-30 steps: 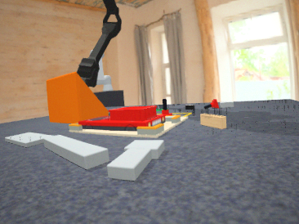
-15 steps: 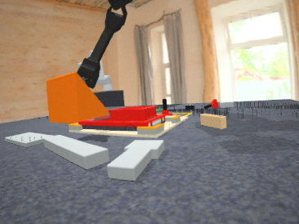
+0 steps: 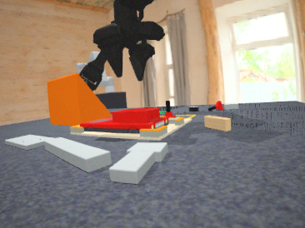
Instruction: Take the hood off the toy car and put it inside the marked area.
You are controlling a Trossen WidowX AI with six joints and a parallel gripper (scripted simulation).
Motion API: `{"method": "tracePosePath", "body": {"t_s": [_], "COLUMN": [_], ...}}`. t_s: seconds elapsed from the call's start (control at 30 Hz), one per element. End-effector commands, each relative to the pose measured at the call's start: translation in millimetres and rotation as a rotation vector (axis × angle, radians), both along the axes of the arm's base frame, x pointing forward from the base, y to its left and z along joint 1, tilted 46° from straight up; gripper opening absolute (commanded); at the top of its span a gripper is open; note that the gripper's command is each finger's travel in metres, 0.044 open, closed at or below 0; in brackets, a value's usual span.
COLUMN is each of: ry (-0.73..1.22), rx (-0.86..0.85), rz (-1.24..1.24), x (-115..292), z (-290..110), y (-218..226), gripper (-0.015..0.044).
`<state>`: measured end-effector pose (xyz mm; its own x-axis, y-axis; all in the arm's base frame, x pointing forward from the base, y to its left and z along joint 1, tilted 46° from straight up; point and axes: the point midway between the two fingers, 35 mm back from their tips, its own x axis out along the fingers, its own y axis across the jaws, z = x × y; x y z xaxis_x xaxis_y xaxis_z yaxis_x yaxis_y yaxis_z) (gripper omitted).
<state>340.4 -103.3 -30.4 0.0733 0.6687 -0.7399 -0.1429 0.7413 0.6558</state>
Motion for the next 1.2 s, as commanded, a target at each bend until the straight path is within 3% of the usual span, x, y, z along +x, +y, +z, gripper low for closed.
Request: {"method": "tracePosePath", "body": {"t_s": [0.0,1.17], "ry": [0.073,0.072], "rx": [0.052,0.053], "rz": [0.019,0.019], "x": [-6.7,-4.7], "z": [-5.3,-17.8], "y": [18.8,38.9], "gripper": [0.0440,0.0440]}}
